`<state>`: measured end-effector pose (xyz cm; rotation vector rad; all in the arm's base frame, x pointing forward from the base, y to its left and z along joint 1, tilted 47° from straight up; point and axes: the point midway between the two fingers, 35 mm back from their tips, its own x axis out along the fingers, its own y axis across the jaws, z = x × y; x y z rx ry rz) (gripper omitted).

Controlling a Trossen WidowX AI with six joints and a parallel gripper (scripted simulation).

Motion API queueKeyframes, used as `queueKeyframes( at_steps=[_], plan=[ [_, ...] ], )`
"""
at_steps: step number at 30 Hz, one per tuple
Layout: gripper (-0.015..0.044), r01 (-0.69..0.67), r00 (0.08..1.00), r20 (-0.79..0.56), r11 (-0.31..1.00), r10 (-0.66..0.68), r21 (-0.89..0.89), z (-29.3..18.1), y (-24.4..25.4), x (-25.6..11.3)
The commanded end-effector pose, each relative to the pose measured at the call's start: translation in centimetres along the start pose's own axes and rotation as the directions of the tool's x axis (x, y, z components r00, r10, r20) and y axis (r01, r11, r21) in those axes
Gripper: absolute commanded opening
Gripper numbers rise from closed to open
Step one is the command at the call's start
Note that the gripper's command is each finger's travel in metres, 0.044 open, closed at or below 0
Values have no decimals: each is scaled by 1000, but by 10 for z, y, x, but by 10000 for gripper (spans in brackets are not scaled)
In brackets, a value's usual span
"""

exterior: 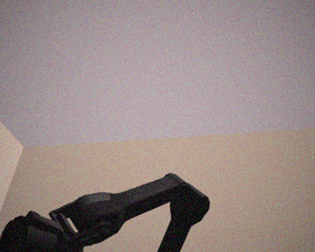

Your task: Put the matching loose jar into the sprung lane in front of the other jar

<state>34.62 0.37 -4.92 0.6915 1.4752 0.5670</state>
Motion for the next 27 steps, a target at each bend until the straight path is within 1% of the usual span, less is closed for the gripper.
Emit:
queueKeyframes(
  at_steps=[1, 27],
  plan=[
    [0, -2, 1000, 27, 1000, 3, -17, 9, 1, -3],
    [0, -2, 1000, 27, 1000, 3, -18, 12, 1, -4]
  ],
)
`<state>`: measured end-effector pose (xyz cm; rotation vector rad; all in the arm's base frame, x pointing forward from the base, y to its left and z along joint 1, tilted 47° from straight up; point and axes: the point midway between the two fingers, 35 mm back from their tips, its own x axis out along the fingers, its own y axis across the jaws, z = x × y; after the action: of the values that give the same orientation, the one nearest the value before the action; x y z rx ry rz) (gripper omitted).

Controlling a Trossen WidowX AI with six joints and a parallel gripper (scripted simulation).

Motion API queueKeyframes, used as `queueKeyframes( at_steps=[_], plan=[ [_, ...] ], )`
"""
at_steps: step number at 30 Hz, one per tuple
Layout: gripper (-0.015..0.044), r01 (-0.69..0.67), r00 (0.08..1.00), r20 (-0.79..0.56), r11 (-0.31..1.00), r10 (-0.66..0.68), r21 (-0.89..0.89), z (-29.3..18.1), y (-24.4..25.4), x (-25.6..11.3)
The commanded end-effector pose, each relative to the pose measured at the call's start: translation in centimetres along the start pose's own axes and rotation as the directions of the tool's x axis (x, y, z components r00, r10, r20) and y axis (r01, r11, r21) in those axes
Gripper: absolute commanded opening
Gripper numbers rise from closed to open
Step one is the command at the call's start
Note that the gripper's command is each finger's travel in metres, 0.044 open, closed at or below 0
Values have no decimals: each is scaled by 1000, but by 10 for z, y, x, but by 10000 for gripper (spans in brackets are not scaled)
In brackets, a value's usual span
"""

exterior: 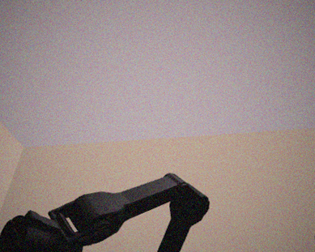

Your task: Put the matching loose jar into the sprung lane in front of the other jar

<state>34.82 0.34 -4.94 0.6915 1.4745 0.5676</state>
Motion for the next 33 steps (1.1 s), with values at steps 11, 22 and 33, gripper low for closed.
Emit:
queueKeyframes(
  at_steps=[11, 22, 33],
  plan=[
    [0, -2, 1000, 27, 1000, 2, -17, 11, 1, -4],
    [0, -2, 1000, 27, 1000, 2, -17, 12, 1, -2],
    [0, -2, 1000, 27, 1000, 2, -17, 12, 1, 2]
  ],
)
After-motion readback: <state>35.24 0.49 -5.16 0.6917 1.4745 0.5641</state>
